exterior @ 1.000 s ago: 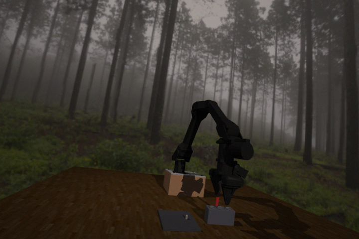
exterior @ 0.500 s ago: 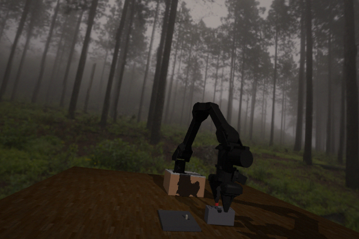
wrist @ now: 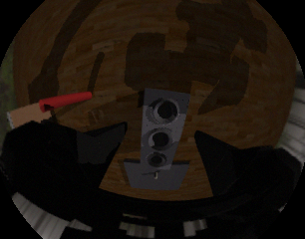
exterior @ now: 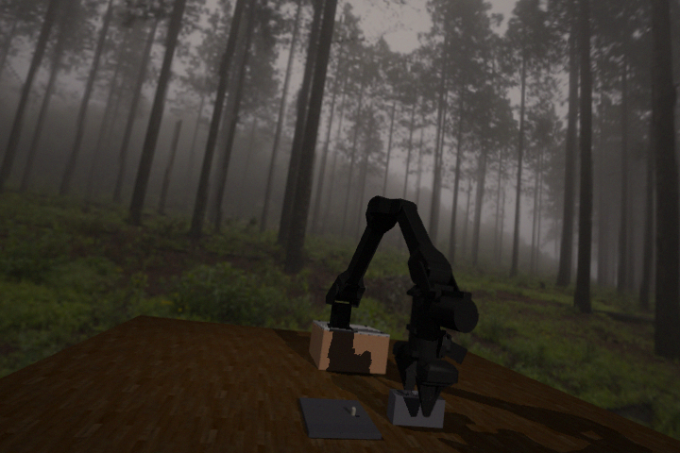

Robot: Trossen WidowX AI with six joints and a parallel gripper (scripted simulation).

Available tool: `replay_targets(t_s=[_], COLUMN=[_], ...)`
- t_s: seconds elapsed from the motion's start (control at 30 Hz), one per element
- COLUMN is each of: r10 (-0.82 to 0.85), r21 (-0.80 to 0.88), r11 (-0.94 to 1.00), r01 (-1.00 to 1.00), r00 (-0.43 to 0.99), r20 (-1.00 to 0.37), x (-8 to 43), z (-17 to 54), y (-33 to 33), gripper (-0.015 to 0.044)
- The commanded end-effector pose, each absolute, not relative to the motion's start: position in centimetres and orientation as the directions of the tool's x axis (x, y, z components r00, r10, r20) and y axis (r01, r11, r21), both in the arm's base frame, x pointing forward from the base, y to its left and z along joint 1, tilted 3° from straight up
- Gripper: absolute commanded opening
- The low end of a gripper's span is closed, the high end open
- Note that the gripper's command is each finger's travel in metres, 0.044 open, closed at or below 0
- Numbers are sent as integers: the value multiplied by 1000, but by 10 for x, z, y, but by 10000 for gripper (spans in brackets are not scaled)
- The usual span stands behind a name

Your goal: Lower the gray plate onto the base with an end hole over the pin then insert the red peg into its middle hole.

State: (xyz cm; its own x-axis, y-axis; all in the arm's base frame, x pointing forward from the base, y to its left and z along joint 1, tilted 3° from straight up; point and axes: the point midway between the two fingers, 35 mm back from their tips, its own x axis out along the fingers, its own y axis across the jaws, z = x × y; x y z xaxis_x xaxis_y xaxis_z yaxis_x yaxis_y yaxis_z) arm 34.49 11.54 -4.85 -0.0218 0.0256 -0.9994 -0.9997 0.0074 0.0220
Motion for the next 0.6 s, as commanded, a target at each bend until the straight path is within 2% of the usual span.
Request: replay_targets(t_s=[0.0, 0.37, 0.57], r10=[21, 21, 21], r21=[25, 25, 25], r11=[6, 7, 7], r01=[-1000, -1000, -1000], r00=[-25, -25, -25], r20=[-999, -999, -999], x=[343, 342, 342], z=[-55, -71, -71], y=[115, 115, 115], gripper=[440, 440, 282])
